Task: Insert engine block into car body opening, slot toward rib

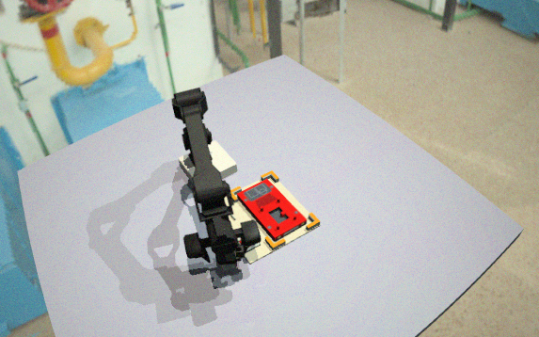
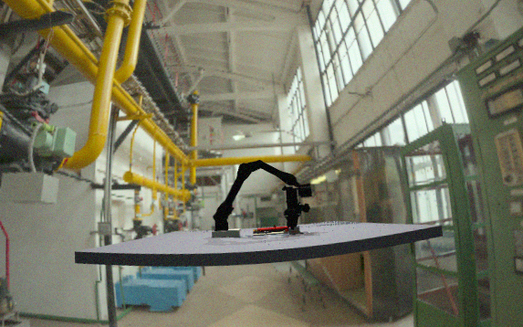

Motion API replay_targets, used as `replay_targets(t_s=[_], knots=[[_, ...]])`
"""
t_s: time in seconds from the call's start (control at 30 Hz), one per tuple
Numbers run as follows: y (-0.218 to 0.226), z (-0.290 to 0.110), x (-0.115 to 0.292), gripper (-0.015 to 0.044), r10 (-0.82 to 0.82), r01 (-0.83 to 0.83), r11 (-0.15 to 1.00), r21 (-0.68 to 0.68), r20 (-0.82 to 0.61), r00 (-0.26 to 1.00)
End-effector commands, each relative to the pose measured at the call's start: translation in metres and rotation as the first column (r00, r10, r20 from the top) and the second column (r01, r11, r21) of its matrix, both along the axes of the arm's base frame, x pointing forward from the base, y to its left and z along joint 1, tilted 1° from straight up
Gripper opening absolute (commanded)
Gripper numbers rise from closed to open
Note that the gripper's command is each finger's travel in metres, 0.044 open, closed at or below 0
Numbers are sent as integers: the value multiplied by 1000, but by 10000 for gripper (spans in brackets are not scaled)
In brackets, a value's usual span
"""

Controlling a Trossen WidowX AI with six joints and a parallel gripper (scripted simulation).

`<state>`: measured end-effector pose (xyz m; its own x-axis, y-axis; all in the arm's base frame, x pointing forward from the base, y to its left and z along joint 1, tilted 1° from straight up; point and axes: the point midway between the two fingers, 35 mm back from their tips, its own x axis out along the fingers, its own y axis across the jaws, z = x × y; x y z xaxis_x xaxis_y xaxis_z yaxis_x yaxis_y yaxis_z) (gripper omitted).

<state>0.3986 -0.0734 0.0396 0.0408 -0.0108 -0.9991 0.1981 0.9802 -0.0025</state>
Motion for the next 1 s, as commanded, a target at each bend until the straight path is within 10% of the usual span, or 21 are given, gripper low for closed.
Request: replay_targets(t_s=[0.0, 0.37, 0.97], knots=[[0, -5, 0, 440, -4, 4, 1000, -2, -1, 1000], [0, -5, 0, 151, -4, 4, 1000, -2, -1, 1000], [-1, 19, 3, 0, -4, 4, 1000, -2, -1, 1000]])
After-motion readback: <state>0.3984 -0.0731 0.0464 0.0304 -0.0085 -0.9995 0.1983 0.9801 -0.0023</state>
